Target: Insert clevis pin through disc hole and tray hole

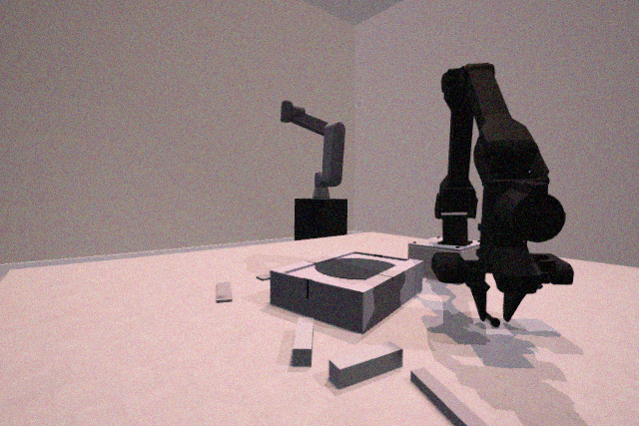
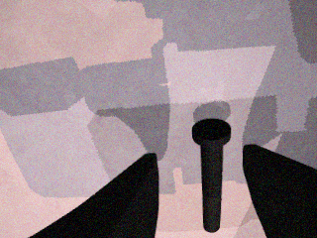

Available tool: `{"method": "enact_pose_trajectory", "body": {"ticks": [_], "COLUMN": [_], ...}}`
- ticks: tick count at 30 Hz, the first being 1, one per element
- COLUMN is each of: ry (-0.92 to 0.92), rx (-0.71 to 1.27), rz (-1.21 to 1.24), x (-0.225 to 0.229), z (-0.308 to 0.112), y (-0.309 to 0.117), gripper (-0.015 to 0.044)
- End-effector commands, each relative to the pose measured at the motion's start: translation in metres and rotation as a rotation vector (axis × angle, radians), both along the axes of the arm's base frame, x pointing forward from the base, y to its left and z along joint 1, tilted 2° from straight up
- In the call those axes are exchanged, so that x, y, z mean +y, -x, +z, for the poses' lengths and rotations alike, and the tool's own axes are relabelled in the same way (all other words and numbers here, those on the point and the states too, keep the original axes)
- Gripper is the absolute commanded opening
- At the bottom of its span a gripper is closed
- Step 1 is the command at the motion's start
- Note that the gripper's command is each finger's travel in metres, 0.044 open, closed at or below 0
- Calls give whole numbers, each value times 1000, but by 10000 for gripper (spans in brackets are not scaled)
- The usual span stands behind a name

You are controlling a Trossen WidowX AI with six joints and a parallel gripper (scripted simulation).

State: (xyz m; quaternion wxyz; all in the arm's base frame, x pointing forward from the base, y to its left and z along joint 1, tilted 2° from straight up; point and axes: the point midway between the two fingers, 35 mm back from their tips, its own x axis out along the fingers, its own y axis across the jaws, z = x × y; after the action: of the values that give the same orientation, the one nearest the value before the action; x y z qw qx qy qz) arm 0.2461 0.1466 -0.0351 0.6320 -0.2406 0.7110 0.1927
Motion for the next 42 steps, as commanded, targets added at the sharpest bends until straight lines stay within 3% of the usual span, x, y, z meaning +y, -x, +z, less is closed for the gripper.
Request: {"method": "enact_pose_trajectory", "body": {"ticks": [1, 5, 41, 42], "ry": [88, 148, 148, 148], "rx": [106, 186, 186, 186], "rz": [0, 5, 5, 5], "x": [-1, -2, -2, -2], "z": [1, 5, -4, -4], "y": [-3, -3, -4, -4], "gripper": [160, 160, 160, 134]}}
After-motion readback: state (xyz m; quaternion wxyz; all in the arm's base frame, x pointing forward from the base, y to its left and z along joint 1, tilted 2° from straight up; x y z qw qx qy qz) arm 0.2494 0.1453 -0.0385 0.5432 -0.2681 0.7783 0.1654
